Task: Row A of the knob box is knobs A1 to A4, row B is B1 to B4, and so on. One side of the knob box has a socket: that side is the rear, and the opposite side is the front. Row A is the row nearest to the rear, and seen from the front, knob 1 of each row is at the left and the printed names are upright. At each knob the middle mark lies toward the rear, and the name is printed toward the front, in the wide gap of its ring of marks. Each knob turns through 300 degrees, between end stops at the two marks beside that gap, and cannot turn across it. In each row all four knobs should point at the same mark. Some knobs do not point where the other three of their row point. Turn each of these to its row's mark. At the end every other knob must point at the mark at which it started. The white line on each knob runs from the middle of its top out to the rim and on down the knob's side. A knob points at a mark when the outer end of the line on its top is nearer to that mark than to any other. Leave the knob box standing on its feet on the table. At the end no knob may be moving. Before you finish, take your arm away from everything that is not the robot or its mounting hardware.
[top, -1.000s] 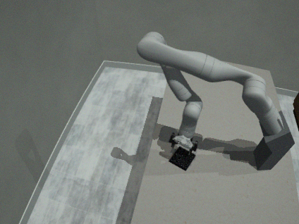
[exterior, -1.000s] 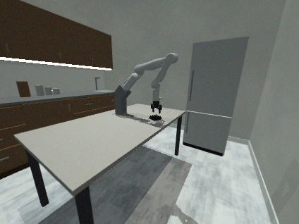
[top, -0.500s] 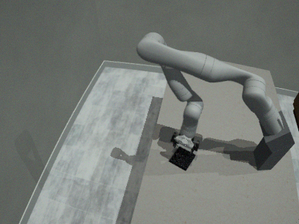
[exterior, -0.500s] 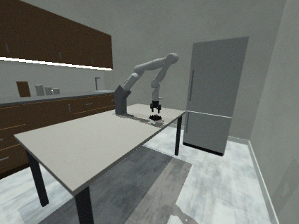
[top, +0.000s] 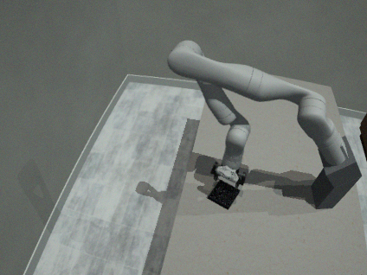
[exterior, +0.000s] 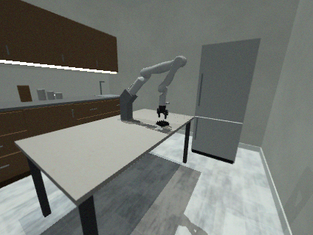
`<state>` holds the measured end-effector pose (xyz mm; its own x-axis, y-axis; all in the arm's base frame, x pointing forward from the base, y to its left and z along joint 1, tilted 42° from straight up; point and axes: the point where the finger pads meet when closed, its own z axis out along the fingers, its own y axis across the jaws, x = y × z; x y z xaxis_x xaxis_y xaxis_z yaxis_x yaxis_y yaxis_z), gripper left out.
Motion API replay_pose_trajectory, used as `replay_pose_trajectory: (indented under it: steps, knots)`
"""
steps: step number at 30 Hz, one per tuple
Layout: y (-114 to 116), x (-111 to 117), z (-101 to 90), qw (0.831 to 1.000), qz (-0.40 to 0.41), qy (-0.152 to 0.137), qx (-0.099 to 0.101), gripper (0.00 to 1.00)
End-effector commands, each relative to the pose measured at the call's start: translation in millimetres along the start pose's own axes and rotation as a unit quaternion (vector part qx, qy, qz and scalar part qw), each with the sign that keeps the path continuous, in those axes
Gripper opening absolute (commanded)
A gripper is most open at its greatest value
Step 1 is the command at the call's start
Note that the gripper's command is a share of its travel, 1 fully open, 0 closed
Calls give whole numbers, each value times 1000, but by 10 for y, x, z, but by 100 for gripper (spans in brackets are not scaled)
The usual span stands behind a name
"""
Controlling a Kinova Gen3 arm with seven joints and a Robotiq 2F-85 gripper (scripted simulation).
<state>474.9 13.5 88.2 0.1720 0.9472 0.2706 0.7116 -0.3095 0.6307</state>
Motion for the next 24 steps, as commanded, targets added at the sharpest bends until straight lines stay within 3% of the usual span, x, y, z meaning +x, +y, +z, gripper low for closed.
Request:
replay_pose_trajectory:
  steps: [1,24]
  knots:
    - [-9,-4,-5,1000,1,-1,1,100]
    - [-61,-49,-14,1000,9,-9,5,100]
